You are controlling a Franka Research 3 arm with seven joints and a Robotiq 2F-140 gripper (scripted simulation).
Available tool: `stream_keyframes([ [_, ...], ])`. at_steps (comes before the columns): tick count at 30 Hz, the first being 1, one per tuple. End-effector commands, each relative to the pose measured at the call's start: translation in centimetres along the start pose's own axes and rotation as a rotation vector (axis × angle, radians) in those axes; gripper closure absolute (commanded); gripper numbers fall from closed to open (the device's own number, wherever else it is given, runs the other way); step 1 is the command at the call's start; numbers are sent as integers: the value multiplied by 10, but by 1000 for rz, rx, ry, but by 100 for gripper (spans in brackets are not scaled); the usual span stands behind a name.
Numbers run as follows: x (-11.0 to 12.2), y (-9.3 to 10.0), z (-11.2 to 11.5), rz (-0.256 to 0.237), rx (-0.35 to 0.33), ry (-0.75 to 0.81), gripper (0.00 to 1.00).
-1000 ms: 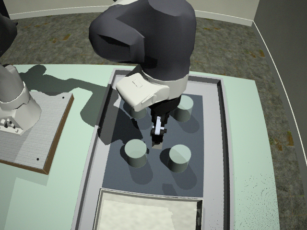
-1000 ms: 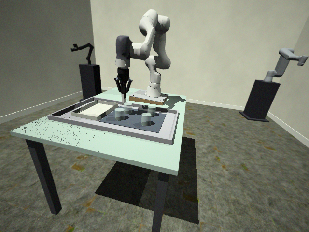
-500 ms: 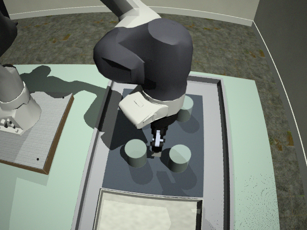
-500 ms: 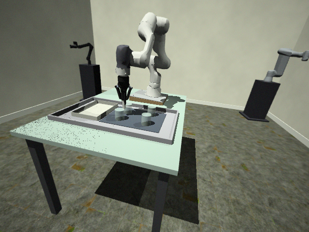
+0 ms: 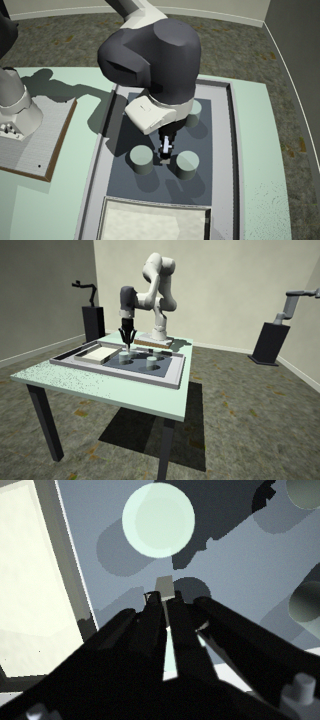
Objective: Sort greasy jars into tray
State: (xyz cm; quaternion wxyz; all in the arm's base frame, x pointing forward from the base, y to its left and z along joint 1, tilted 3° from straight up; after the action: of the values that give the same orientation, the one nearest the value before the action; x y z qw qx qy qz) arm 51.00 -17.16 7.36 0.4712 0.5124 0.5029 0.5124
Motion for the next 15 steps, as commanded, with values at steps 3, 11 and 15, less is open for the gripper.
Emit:
stream_keyframes([
  [3,-1,0,2,1,-4,4,100],
  [11,-1,0,3,1,-4,4,100],
  [15,-1,0,3,1,-4,4,100],
])
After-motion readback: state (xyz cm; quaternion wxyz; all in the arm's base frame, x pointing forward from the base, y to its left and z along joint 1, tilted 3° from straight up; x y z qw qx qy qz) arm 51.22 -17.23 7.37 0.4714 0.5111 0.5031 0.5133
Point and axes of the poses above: the point where the finger pads meet when closed, its own y axis back along the fingers, its own x axis across the jaws, z = x × y, the point moved 4 cm from there along y, back along the fingers, and after that the axes turned 10 degrees about y, right-handed, at the moved point
